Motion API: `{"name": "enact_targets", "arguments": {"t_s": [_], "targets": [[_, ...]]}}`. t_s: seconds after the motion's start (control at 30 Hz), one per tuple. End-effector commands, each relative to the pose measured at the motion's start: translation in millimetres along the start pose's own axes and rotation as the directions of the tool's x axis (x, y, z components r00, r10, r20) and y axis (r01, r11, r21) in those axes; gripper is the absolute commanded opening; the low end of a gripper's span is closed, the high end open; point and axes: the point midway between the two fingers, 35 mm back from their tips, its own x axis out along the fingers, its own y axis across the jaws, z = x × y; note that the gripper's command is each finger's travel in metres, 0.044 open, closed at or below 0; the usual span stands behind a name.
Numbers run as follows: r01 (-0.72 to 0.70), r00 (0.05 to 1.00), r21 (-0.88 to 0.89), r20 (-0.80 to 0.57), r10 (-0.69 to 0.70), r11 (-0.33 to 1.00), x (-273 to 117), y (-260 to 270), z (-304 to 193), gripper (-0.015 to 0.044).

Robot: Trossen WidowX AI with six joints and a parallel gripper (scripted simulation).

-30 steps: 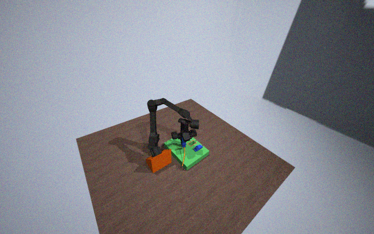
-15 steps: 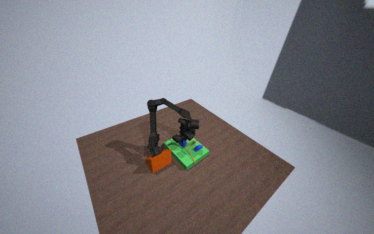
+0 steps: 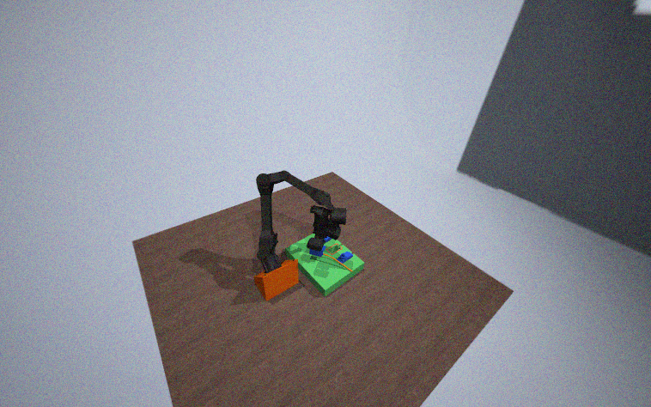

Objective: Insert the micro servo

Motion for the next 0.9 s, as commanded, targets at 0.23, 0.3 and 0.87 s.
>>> {"name": "enact_targets", "arguments": {"t_s": [0.23, 0.3, 0.87], "targets": [[-0.005, 1.0, -0.375, 0.001, 0.006, 0.927, -0.8, 0.8, -0.4, 0.0], [-0.005, 1.0, -0.438, 0.001, 0.006, 0.899, -0.8, 0.8, -0.4, 0.0], [-0.003, 1.0, -0.837, 0.001, 0.006, 0.548, -0.8, 0.8, -0.4, 0.0]]}}
